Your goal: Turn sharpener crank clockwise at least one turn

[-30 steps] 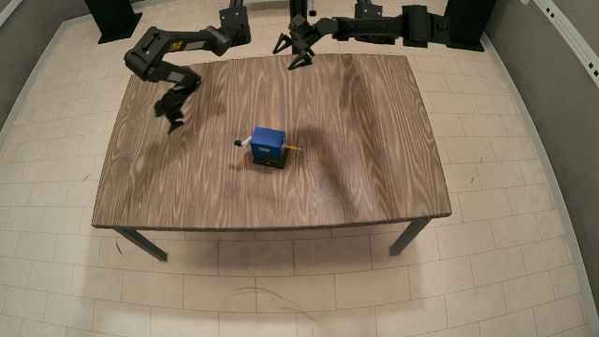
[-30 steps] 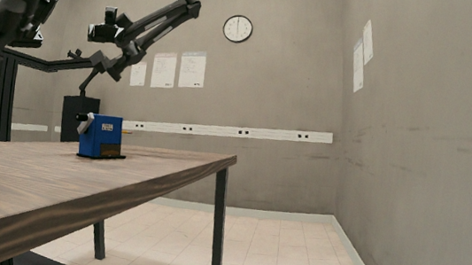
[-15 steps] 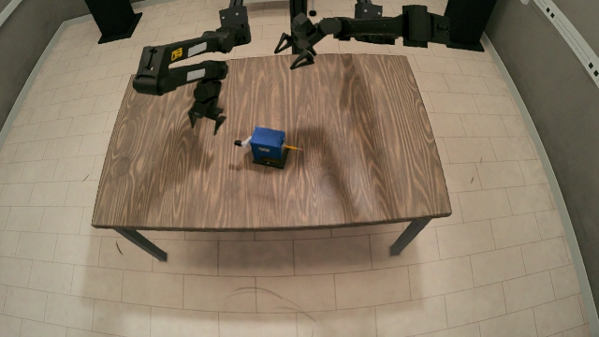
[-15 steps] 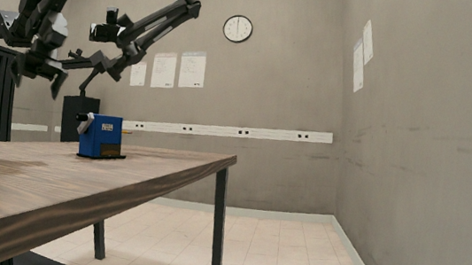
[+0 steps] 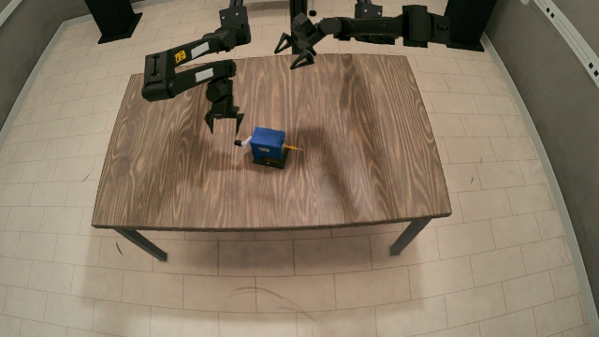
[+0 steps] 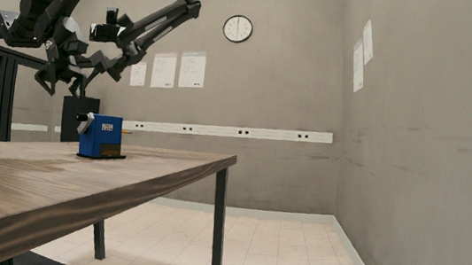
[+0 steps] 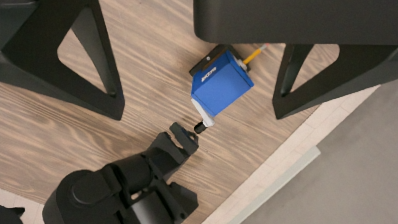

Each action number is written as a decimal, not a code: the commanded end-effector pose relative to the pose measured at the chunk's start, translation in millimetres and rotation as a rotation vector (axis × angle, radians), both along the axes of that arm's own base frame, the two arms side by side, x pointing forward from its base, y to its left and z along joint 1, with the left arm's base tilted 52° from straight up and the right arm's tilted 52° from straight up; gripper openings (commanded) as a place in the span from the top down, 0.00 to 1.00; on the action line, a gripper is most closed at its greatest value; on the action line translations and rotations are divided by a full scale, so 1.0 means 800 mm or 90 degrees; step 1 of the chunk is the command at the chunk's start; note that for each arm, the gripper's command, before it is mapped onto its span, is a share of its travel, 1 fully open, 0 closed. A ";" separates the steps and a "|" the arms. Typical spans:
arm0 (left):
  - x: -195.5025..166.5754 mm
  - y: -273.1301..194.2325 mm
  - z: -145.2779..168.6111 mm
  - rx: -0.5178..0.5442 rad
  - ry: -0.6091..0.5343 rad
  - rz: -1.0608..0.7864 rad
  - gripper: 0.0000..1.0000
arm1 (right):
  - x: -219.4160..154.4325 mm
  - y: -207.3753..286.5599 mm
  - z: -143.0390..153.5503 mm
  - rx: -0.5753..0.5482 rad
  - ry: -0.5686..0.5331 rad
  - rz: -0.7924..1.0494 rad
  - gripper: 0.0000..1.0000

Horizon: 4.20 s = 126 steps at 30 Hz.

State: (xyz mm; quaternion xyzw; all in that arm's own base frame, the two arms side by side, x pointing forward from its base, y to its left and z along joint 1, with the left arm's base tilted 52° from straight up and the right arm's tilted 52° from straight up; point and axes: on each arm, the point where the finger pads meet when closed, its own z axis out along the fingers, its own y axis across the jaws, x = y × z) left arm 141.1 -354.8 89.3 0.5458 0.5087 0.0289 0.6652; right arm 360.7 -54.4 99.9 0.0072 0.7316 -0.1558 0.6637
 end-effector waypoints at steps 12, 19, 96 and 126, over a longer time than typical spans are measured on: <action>-0.002 -0.006 0.003 -0.001 -0.010 -0.006 0.00 | 0.010 0.060 0.005 -0.034 0.006 0.082 0.00; -0.002 -0.006 0.003 -0.001 -0.010 -0.006 0.00 | 0.015 0.054 0.008 -0.045 0.002 0.075 0.11; -0.002 -0.006 0.003 -0.001 -0.010 -0.006 0.00 | 0.074 0.042 -0.027 -0.627 0.232 0.569 0.72; -0.002 -0.006 0.003 -0.001 -0.010 -0.006 0.00 | 0.137 0.014 -0.070 -0.627 0.237 0.568 0.84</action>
